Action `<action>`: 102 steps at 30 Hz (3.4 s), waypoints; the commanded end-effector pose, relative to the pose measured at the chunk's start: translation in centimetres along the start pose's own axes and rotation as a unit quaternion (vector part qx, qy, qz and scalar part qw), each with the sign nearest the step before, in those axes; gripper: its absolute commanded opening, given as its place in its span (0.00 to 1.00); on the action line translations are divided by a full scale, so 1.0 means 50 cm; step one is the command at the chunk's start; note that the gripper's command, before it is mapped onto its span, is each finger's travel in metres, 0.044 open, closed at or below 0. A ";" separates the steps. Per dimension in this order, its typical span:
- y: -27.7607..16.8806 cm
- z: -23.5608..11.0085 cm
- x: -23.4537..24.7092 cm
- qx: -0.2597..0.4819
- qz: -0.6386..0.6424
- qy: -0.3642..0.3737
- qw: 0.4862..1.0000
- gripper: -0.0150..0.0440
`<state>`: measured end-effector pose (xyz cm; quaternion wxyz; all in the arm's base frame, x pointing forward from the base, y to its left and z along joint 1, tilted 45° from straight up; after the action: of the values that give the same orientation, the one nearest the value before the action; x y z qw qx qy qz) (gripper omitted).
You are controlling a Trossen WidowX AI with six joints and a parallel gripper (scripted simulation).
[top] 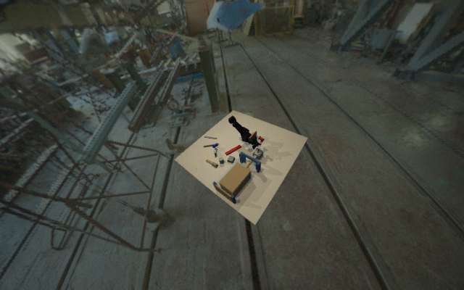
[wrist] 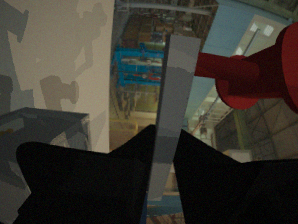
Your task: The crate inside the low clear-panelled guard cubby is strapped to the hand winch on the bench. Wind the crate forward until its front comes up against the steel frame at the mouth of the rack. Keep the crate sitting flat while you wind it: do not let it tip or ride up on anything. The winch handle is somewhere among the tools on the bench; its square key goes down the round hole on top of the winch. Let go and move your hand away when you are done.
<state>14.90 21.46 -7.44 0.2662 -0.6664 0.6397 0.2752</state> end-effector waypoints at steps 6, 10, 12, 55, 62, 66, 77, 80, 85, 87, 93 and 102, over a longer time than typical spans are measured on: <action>0.001 0.000 0.015 -0.001 -0.004 -0.005 1.000 0.25; 0.001 0.000 0.024 -0.001 -0.004 -0.005 1.000 0.25; 0.001 0.000 0.024 -0.001 -0.004 -0.005 1.000 0.25; 0.005 -0.016 0.055 0.004 -0.002 -0.001 1.000 0.25; 0.007 -0.015 0.058 0.004 -0.002 -0.001 1.000 0.25; 0.007 -0.014 0.058 0.004 -0.002 -0.001 1.000 0.25; 0.006 -0.014 0.057 0.005 -0.003 -0.002 1.000 0.65; 0.006 -0.014 0.057 0.005 -0.003 -0.002 1.000 0.66; 0.006 -0.014 0.057 0.005 -0.003 -0.002 1.000 0.66; 0.006 -0.014 0.057 0.005 -0.003 -0.002 1.000 0.66; 0.006 -0.014 0.057 0.005 -0.003 -0.002 1.000 0.66; 0.006 -0.014 0.057 0.005 -0.003 -0.002 1.000 0.66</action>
<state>14.70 18.85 -9.05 0.2694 -0.6668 0.6403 0.2700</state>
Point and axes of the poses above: the point midway between the two fingers, 35 mm back from their tips, its own z axis out along the fingers, its own x axis across the jaws, y = z × x, the point moved 1 cm from there along -z, back along the fingers, and after that the axes turned 4 degrees about -z, right-handed, at the moved point
